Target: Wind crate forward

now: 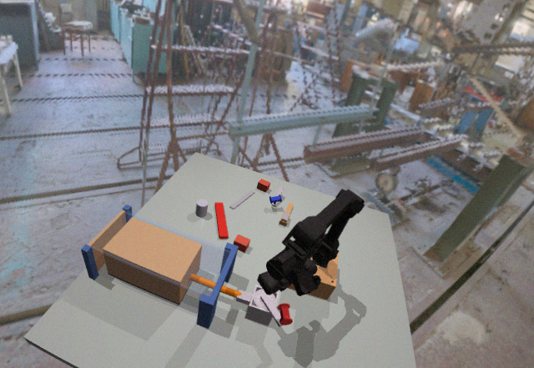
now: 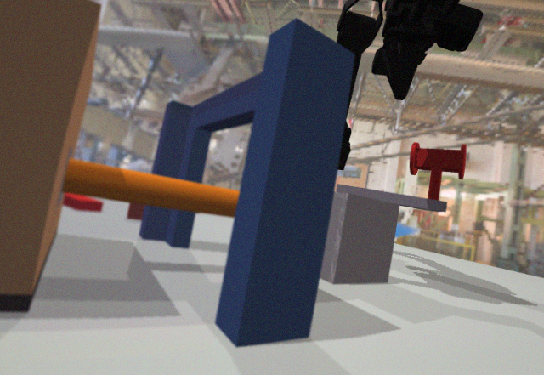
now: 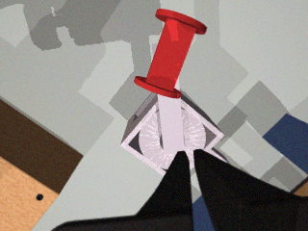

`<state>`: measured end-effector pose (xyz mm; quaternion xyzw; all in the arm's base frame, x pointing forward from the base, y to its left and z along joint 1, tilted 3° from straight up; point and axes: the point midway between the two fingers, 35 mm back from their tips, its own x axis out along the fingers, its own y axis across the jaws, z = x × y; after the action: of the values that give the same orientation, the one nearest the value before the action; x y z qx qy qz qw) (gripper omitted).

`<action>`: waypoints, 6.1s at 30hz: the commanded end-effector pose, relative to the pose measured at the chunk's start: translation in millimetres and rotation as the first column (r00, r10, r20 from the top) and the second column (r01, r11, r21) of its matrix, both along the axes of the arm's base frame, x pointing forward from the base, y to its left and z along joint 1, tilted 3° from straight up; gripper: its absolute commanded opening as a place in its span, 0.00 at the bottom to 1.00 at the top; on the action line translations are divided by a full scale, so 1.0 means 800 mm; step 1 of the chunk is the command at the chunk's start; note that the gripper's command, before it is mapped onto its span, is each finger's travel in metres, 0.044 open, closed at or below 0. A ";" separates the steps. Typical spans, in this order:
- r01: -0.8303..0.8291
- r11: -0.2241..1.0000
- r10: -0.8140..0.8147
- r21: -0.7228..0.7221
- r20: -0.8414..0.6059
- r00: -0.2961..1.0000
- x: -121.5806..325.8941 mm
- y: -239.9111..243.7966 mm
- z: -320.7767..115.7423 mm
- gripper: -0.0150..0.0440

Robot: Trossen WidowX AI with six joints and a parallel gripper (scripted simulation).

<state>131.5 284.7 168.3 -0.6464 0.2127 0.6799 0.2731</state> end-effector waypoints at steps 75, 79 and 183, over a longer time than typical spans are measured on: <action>0.428 0.903 -0.429 -0.028 -0.037 0.902 -0.049 0.047 -0.043 1.00; 0.429 0.903 -0.430 -0.028 -0.037 0.902 -0.049 0.049 -0.051 1.00; 0.437 0.899 -0.438 -0.032 -0.038 0.898 -0.076 0.008 -0.129 0.25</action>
<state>74.0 302.3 69.1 -0.5683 0.3565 0.6160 0.4130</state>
